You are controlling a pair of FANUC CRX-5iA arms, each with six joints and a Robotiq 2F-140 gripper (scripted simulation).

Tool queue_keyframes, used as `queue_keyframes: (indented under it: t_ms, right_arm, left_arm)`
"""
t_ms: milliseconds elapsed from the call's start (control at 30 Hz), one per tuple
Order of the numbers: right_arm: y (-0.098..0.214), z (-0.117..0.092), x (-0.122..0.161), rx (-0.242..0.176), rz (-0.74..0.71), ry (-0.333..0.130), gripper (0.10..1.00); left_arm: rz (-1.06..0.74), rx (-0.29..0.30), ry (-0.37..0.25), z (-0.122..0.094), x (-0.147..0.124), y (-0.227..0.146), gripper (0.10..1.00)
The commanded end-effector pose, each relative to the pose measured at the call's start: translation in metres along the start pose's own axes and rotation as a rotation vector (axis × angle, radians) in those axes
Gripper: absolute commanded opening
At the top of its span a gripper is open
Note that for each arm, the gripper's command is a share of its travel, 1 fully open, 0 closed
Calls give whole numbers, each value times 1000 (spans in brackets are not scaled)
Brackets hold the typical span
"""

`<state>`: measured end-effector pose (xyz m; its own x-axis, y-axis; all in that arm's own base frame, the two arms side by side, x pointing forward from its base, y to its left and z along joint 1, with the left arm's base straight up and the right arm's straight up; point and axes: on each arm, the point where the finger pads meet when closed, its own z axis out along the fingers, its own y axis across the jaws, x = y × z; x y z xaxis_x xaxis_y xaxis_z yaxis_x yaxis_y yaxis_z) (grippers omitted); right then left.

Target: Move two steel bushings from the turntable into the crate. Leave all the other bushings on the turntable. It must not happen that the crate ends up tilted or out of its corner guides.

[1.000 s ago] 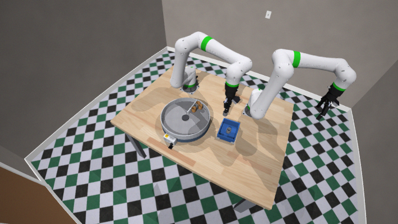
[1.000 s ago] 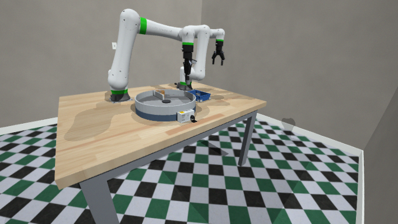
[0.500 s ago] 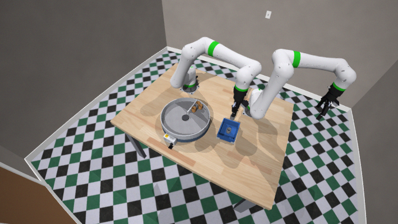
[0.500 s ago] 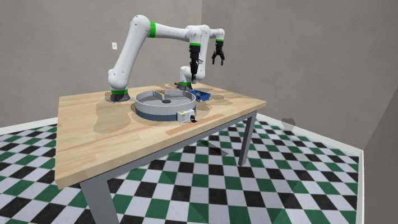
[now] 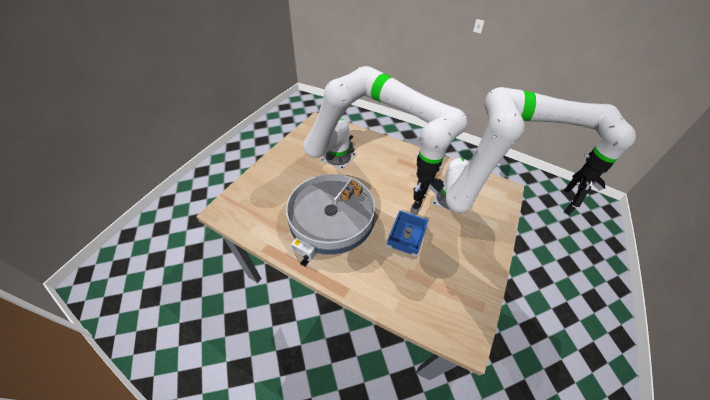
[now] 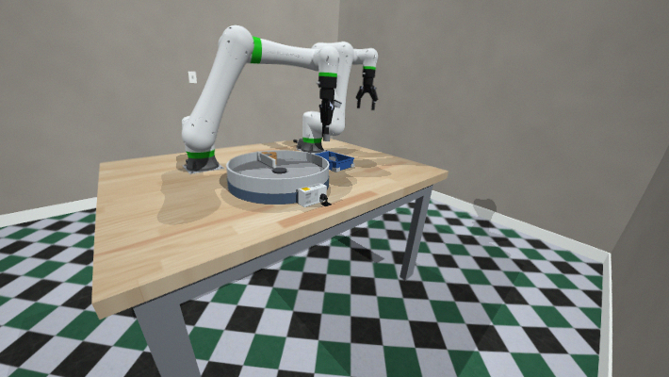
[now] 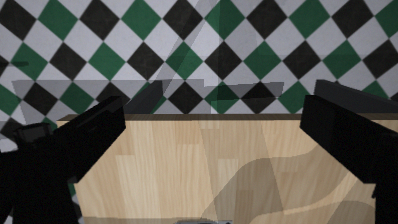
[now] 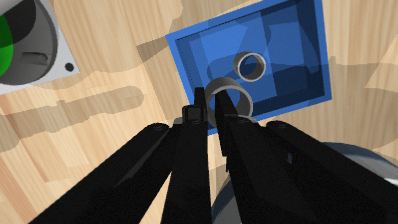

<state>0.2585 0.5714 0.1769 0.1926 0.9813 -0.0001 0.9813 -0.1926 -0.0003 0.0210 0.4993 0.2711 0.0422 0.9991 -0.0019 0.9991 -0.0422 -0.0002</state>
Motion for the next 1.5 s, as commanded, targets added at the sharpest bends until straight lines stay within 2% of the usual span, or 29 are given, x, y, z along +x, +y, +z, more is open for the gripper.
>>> queue_keyframes:
  t_ms: [0, 700, 933, 1267, 1467]
  right_arm:
    - [0, -1, 0, -1, 0, 2, 99]
    - [0, -1, 0, -1, 0, 2, 99]
    - [0, 7, 0, -1, 0, 2, 99]
    - [0, 60, 0, -1, 0, 2, 99]
    - [0, 70, 1, -1, 0, 2, 99]
  left_arm:
    - [0, 0, 2, -1, 0, 0, 1000]
    - [0, 0, 2, -1, 0, 0, 1000]
    - [0, 0, 2, -1, 0, 0, 1000]
    - [0, 0, 2, -1, 0, 0, 1000]
    - [0, 0, 2, -1, 0, 0, 1000]
